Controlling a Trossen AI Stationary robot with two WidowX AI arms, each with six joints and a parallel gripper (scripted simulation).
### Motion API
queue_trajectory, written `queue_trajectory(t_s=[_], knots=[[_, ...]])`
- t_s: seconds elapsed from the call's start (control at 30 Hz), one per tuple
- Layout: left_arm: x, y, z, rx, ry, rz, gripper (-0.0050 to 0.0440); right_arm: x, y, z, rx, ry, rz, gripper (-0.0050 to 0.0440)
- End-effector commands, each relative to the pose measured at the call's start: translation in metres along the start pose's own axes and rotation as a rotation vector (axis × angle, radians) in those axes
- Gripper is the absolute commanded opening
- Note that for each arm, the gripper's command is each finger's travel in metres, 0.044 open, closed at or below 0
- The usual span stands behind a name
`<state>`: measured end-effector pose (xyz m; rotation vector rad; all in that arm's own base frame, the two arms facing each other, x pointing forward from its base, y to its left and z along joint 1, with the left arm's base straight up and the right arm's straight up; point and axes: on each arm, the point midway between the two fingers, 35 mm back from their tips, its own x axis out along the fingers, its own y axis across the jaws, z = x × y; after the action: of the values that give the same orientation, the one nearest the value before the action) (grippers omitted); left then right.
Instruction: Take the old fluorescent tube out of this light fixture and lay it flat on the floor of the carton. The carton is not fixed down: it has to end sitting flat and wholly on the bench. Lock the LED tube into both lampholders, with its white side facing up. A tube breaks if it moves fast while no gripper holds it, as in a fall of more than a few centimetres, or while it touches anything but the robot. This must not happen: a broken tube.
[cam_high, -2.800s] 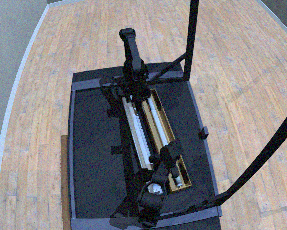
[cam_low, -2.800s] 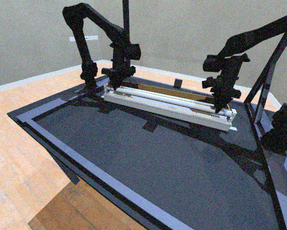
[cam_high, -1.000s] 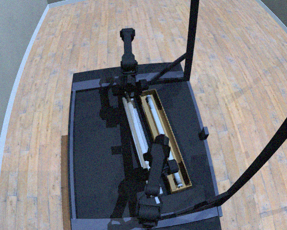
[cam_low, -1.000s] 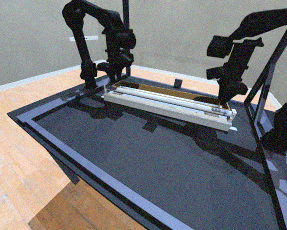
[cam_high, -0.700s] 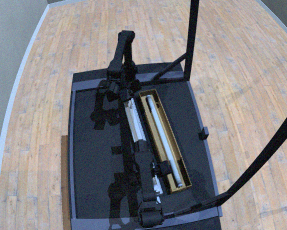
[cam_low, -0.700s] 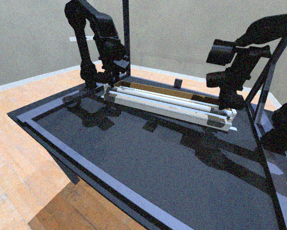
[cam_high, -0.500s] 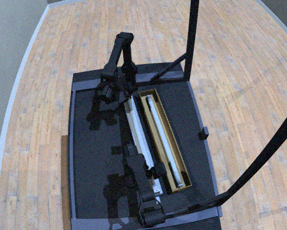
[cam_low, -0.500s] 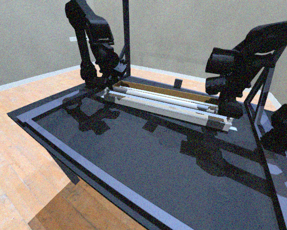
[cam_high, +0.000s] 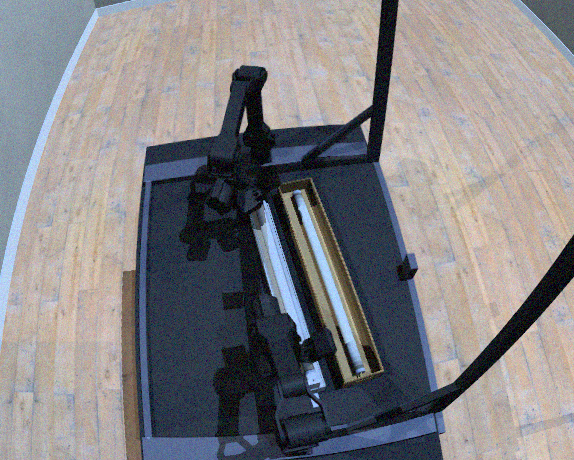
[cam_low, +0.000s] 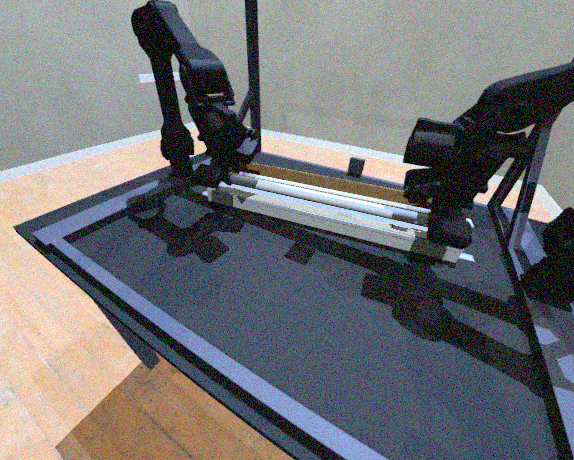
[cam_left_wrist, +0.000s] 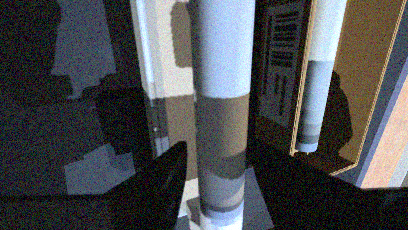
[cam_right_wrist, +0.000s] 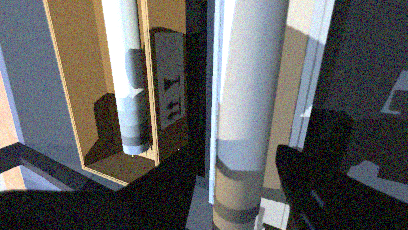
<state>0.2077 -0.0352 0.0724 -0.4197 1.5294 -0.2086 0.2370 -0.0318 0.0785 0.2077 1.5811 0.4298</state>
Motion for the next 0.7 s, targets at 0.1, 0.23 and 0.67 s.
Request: queue_trajectory(t_s=[0.1, 0.23, 0.67], knots=[[-0.0015, -0.002, 0.0045, 0.002, -0.021, -0.005, 0.0107, 0.0057, -0.0001, 0.002, 0.0, -0.011, 0.0, 0.0174], [-0.0031, -0.0021, 0.0054, 0.007, -0.027, -0.004, 0.008, 0.0056, -0.0003, 0.0019, -0.001, -0.012, 0.0, 0.0171], [-0.0032, -0.0019, 0.0052, 0.007, -0.027, -0.004, 0.008, 0.0006, -0.0009, 0.0044, -0.008, -0.027, -0.012, 0.0064]])
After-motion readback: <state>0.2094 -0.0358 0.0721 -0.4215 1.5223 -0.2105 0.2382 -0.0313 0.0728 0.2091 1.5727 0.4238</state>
